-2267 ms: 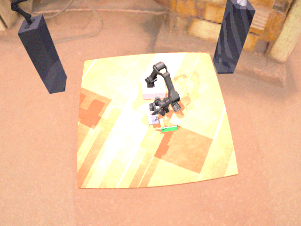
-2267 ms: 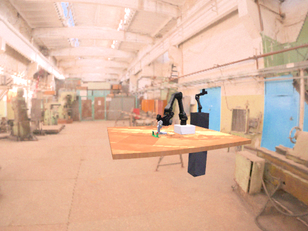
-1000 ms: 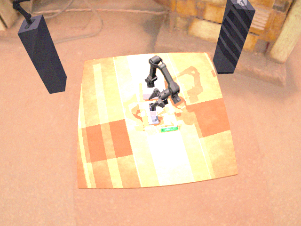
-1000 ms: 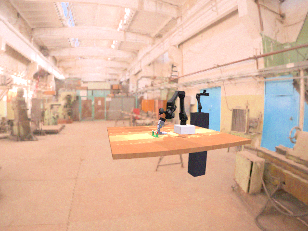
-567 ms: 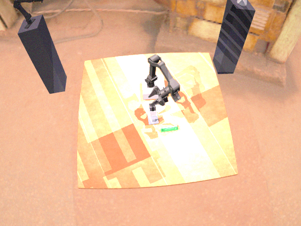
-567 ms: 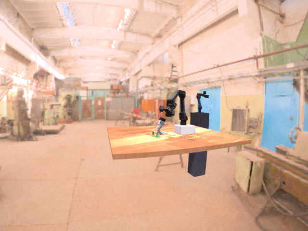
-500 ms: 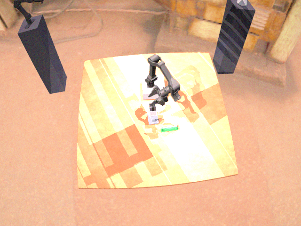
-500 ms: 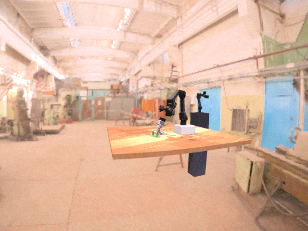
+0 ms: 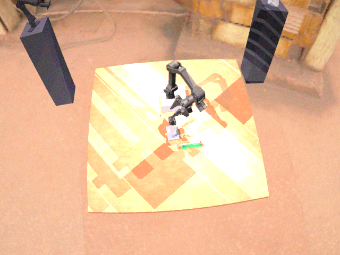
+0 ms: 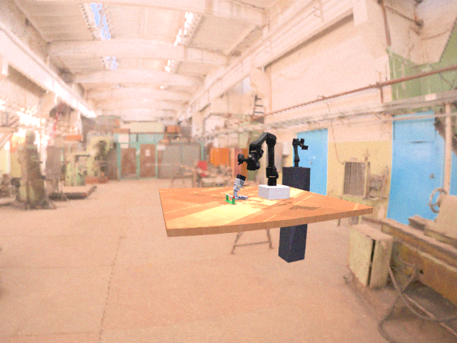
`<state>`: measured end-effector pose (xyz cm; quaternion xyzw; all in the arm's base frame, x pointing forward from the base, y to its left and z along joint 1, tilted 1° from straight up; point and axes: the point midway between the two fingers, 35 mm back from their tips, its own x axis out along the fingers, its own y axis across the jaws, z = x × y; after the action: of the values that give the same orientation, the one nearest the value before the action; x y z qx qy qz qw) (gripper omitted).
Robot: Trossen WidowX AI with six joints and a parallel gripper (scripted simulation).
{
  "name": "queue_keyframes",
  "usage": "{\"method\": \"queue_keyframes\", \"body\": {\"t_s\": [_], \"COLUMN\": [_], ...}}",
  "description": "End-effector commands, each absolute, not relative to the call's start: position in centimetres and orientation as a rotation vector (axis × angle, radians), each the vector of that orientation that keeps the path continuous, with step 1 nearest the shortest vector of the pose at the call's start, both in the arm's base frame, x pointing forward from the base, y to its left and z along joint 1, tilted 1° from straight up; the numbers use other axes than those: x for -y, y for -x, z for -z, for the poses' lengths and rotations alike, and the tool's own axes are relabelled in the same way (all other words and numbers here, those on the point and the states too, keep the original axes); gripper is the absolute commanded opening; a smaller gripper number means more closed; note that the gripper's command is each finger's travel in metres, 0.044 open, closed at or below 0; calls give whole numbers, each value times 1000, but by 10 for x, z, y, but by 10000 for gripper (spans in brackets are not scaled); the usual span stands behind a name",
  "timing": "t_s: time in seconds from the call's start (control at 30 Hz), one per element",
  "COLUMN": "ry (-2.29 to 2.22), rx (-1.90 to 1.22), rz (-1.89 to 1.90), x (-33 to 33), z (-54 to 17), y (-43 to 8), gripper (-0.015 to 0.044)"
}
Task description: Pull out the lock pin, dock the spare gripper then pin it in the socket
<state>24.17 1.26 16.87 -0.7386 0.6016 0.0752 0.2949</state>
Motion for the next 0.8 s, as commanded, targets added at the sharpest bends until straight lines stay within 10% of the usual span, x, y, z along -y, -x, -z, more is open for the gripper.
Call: {"method": "queue_keyframes", "body": {"t_s": [0.0,0.13,0.37,0.77], "ry": [1970,1964,1938,1472], "rx": [-1451,-1274,-1252,-1408], "rz": [-267,-377,-454,-1029], "x": [-58,-116,-136,-116], "z": [-171,-174,-171,-99], "y": [-241,-227,-226,-379], "gripper": [282,180,180,180]}}
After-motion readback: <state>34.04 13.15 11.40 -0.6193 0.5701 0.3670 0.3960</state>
